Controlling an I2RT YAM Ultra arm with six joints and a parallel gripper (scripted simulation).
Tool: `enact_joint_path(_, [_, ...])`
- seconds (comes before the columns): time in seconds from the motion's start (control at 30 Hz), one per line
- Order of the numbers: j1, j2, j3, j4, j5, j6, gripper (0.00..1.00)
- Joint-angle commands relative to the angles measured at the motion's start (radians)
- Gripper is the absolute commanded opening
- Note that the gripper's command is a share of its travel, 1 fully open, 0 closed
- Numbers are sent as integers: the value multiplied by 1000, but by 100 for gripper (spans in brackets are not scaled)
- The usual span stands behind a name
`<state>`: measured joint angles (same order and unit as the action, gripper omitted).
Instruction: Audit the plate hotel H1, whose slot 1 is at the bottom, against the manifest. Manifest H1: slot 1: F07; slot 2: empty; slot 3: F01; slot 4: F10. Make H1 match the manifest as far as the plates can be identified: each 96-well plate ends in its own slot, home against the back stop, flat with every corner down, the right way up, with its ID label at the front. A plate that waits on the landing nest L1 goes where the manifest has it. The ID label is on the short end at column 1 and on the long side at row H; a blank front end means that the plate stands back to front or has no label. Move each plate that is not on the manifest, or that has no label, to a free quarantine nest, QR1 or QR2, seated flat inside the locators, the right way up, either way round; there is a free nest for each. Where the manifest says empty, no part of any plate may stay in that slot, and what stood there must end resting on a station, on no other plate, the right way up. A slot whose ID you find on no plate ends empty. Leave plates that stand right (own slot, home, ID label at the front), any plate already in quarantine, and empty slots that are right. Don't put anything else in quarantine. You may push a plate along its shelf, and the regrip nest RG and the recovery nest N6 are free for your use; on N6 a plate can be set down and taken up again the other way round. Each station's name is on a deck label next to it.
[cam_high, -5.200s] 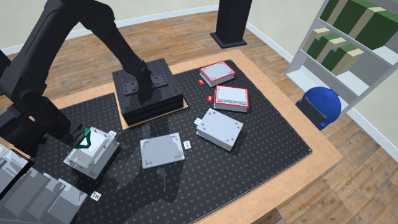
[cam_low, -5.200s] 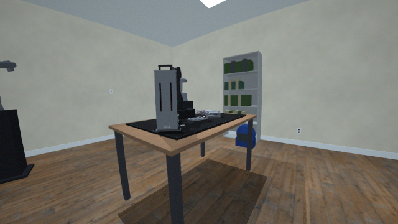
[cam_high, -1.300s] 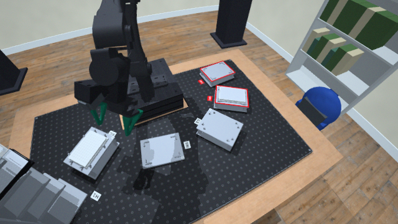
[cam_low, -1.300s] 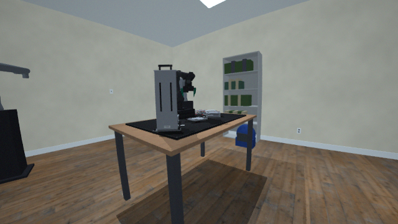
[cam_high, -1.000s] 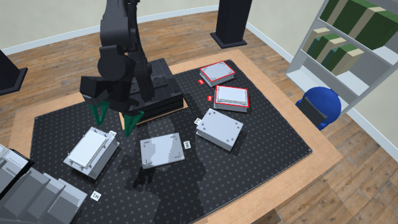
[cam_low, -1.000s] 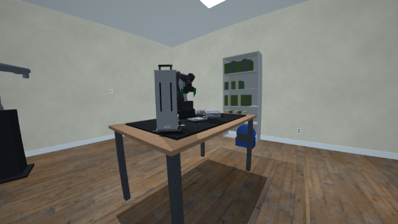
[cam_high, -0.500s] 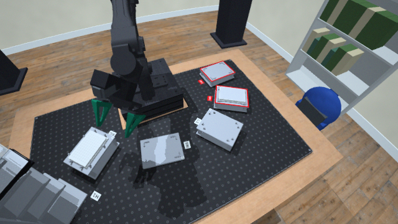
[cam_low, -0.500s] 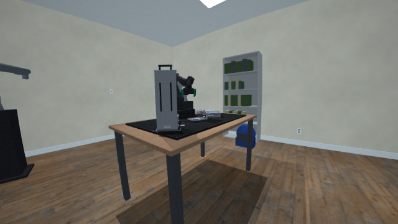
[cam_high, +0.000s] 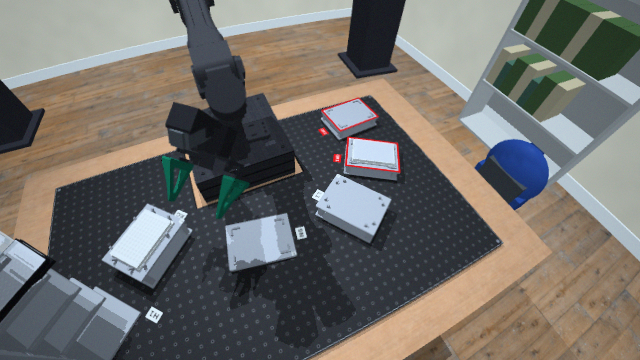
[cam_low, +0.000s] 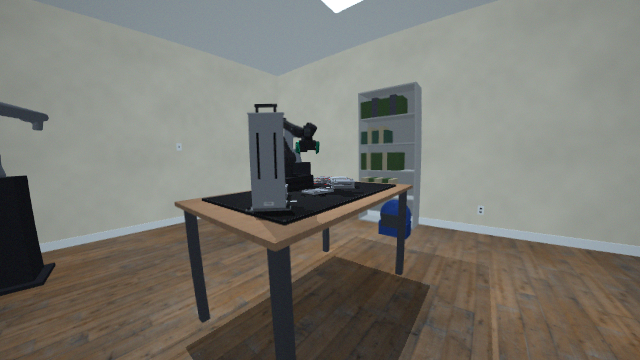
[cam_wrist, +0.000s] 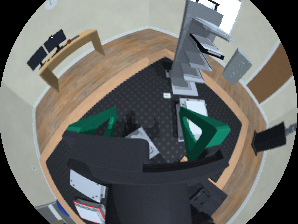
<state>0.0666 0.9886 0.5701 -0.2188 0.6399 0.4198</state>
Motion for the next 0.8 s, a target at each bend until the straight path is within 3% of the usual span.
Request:
enact_joint_path(0.0, [46,7,21,-22,70,57,100])
enact_joint_path(0.37, [239,71,74,-139,216,237,100])
enact_joint_path(0.43, [239,71,74,-139,216,237,100])
enact_joint_path(0.77, [404,151,143,-288,324,440,100])
